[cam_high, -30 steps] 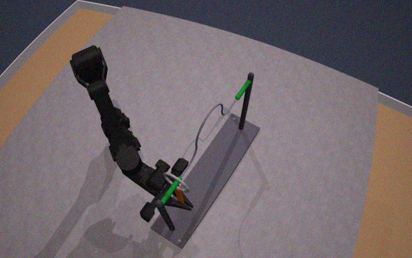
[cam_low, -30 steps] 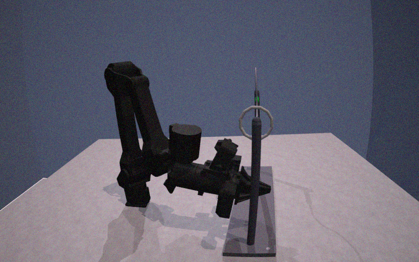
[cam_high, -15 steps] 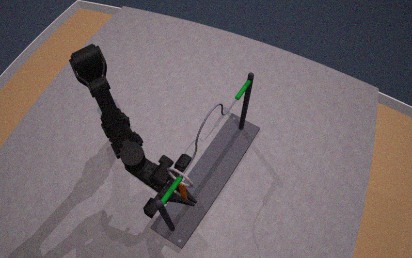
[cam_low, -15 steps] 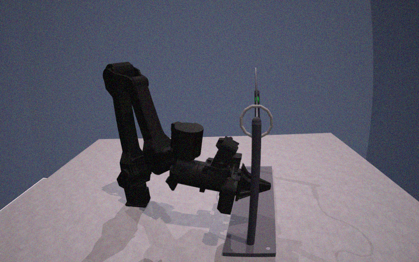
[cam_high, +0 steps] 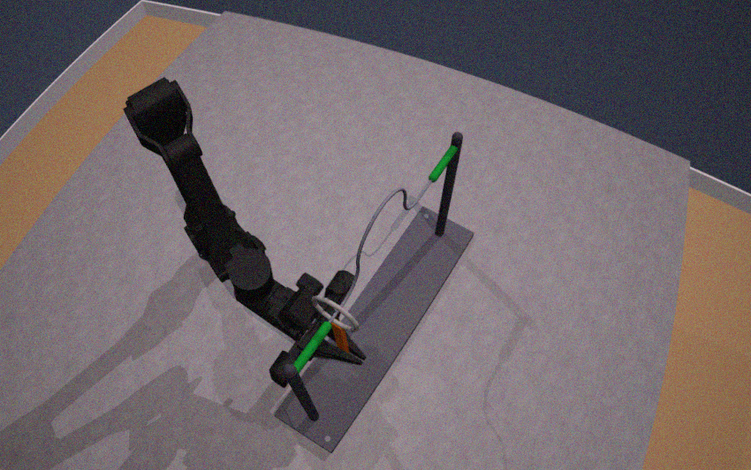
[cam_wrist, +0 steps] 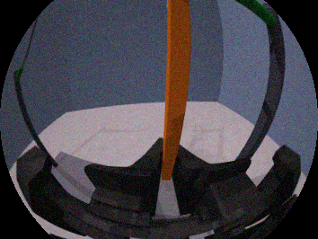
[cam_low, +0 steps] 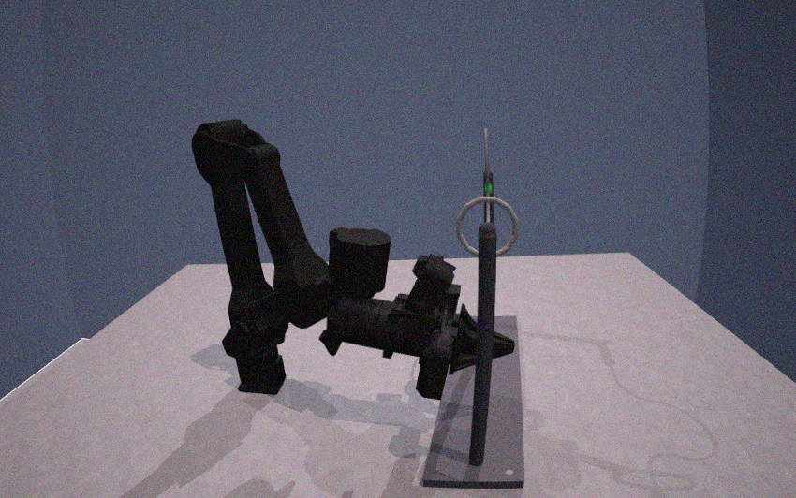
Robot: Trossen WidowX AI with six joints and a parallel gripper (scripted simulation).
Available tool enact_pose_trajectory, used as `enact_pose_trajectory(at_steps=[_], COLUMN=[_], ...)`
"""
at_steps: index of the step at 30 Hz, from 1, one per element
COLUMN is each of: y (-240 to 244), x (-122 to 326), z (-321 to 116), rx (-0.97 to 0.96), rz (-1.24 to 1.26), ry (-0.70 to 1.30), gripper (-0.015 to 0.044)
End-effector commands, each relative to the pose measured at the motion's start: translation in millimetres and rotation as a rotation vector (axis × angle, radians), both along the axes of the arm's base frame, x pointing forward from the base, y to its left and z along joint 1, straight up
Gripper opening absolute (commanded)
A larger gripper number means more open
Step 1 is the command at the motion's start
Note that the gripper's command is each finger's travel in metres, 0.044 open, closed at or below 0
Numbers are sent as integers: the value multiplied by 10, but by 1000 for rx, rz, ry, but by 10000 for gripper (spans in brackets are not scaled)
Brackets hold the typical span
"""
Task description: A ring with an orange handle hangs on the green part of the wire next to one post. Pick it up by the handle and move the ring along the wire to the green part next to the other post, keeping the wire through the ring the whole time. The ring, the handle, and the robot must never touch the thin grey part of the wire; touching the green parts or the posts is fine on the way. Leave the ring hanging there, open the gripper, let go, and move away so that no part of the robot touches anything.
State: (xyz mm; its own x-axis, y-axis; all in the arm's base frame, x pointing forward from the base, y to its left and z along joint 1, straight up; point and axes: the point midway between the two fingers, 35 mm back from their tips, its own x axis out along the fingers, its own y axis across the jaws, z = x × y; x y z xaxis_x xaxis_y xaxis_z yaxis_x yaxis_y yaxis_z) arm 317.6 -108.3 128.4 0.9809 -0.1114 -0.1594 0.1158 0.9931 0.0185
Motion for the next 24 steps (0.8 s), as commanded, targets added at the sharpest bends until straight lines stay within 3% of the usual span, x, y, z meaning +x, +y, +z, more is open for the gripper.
enact_pose_trajectory(at_steps=[1, 24], y=[61, 716], x=[6, 96], z=[0, 124], rx=[22, 353], rz=[-4, 8], ry=[-2, -45], gripper=[-150, -150])
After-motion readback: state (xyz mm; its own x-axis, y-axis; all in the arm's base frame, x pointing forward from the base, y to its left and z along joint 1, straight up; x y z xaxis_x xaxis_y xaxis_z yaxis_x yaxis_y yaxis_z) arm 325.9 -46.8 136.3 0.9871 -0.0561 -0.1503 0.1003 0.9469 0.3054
